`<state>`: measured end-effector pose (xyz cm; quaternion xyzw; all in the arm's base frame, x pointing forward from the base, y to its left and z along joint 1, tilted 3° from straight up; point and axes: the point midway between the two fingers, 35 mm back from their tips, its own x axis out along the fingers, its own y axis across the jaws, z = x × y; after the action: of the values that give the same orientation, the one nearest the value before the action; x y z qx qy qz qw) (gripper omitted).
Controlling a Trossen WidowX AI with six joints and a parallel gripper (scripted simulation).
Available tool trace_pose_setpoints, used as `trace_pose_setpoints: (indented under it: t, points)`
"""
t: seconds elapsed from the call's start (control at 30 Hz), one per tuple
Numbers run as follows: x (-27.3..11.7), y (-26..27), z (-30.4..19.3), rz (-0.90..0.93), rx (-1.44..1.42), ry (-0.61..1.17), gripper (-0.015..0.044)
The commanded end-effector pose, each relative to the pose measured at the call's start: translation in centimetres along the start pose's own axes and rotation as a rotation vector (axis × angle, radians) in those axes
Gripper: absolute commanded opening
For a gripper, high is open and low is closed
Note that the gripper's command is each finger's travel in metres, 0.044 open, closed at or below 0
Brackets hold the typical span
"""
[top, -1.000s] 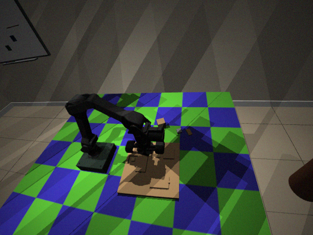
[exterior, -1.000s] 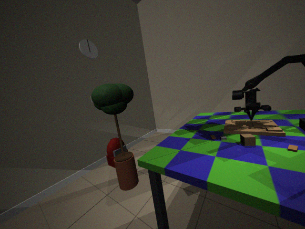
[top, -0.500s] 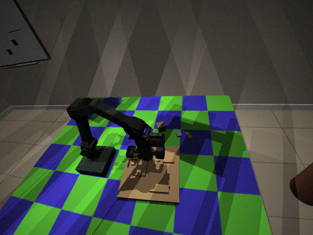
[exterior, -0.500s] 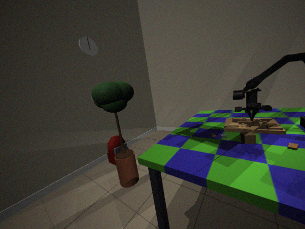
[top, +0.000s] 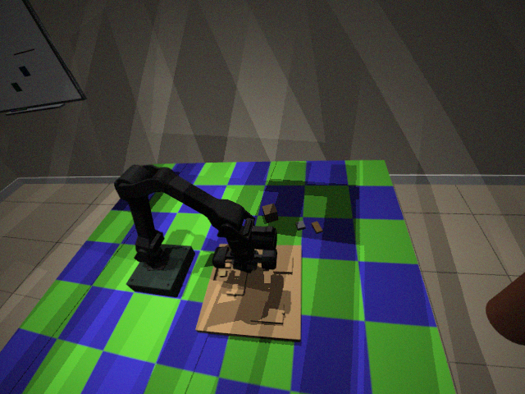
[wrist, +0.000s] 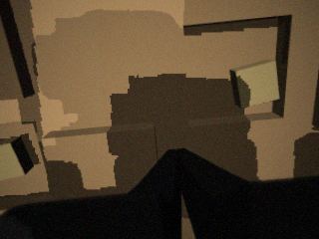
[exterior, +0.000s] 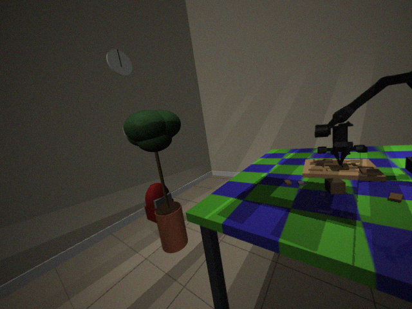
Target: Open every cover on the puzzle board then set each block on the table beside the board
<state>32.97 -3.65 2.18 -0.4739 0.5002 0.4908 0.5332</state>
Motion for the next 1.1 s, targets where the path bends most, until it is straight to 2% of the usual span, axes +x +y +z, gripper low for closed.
trace_pose_setpoints:
  t: [0.0,1.07]
  points:
    - [0.4,0.1,0.1,0.002,0.004,-0.003,0.0]
    - [1.1,2.7,0.7,0.005,0.004,-0.003,0.0]
